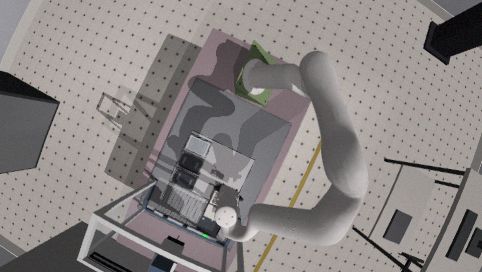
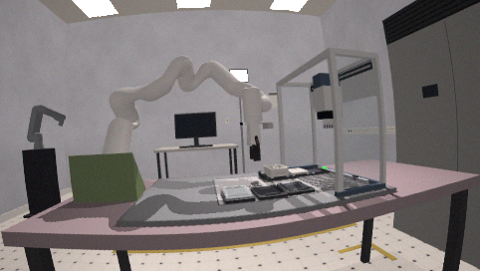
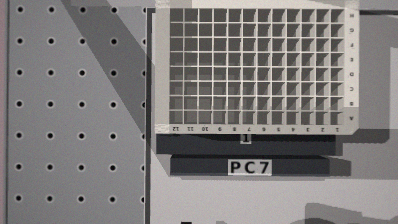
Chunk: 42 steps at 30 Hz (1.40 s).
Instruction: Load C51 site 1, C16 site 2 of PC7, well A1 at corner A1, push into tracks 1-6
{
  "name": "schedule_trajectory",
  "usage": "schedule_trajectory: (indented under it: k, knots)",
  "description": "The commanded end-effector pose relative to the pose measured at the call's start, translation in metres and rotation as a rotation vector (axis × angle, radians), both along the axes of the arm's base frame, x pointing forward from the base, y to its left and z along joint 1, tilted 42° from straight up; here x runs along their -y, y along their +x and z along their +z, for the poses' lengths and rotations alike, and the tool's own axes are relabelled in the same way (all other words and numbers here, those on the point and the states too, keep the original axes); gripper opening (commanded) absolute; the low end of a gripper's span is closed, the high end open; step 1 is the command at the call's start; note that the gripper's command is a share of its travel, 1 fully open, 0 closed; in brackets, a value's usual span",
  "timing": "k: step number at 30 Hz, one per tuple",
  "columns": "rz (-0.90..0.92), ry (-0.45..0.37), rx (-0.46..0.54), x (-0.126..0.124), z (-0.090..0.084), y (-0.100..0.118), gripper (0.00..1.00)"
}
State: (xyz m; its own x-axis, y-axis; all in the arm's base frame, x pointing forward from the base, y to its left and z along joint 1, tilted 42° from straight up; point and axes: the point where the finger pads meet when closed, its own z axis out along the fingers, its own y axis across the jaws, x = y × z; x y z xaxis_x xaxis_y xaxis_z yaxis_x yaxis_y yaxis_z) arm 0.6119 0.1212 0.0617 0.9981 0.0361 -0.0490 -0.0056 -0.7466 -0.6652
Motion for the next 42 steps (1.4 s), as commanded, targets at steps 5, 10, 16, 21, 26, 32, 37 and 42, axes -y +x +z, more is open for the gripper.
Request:
schedule_trajectory:
  k: [5, 10, 16, 21, 26, 32, 37, 42]
  knots:
    - [-0.001, 0.000, 0.002, 0.010, 0.012, 0.002, 0.82]
    - [-0.001, 0.000, 0.002, 0.015, 0.017, 0.002, 0.82]
    - [-0.001, 0.000, 0.002, 0.020, 0.023, 0.003, 0.82]
    - [-0.001, 0.000, 0.002, 0.026, 0.029, 0.003, 0.82]
    - [-0.001, 0.000, 0.002, 0.031, 0.036, 0.004, 0.82]
    - [-0.001, 0.000, 0.002, 0.036, 0.041, 0.004, 0.82]
    - [-0.001, 0.000, 0.002, 0.041, 0.047, 0.005, 0.82]
    - [-0.001, 0.000, 0.002, 0.047, 0.053, 0.005, 0.82]
